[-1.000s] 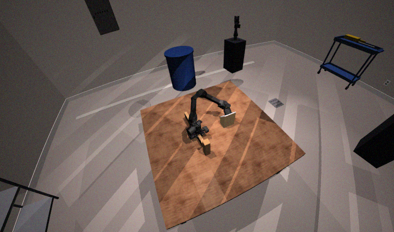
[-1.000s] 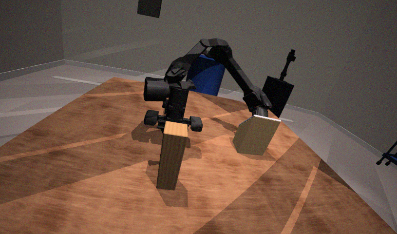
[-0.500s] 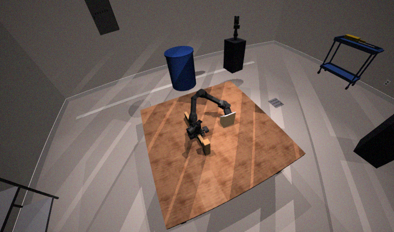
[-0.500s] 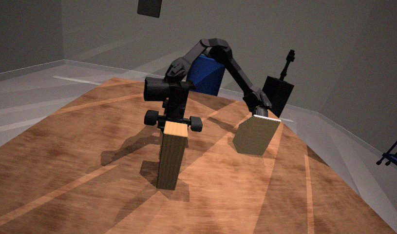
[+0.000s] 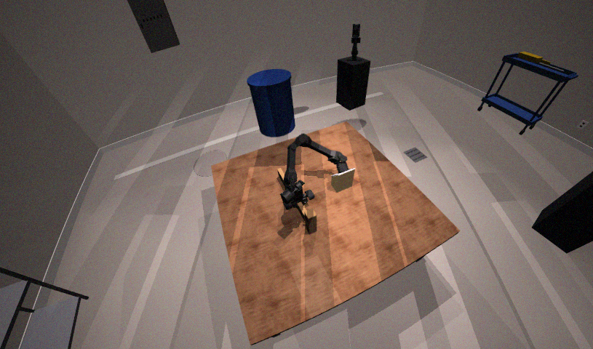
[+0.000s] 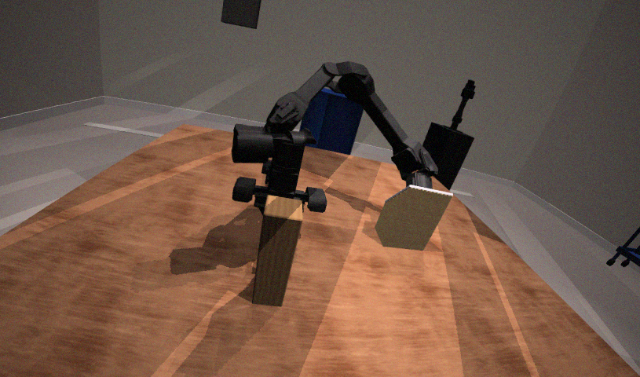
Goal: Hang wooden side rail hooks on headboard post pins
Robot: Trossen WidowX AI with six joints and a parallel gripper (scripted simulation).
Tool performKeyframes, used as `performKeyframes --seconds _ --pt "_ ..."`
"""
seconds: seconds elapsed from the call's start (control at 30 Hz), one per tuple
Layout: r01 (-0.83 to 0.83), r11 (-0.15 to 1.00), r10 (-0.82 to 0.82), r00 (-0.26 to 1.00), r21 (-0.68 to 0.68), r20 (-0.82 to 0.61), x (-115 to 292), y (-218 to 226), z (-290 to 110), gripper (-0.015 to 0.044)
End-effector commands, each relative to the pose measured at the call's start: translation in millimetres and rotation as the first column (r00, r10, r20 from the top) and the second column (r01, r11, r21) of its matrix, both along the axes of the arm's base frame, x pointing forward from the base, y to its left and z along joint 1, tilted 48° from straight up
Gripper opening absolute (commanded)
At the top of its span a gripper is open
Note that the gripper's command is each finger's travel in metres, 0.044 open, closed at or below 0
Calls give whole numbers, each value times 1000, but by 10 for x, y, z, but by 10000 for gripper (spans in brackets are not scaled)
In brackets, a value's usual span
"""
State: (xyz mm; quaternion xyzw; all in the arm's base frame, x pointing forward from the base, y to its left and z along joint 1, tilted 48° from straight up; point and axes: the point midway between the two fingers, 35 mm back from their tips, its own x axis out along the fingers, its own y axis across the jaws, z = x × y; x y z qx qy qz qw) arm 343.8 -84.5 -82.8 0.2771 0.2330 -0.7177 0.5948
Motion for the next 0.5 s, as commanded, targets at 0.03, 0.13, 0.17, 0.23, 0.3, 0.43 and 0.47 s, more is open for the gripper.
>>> performKeyframes --seconds 0.03,0.13,0.17,0.23,0.3,0.43,0.47 --pt "-4 1000 4 1000 -3 1 4 25 17 0" --pt "-4 1000 4 1000 -3 1 5 28 20 0" --pt "-4 1000 4 1000 -3 1 5 29 21 0" --pt "-4 1000 4 1000 -3 1 6 32 23 0" --pt "-4 1000 4 1000 -3 1 6 34 26 0" --pt "-4 1000 4 1000 -3 1 7 39 30 0" --pt "-4 1000 4 1000 -3 1 8 41 31 0"
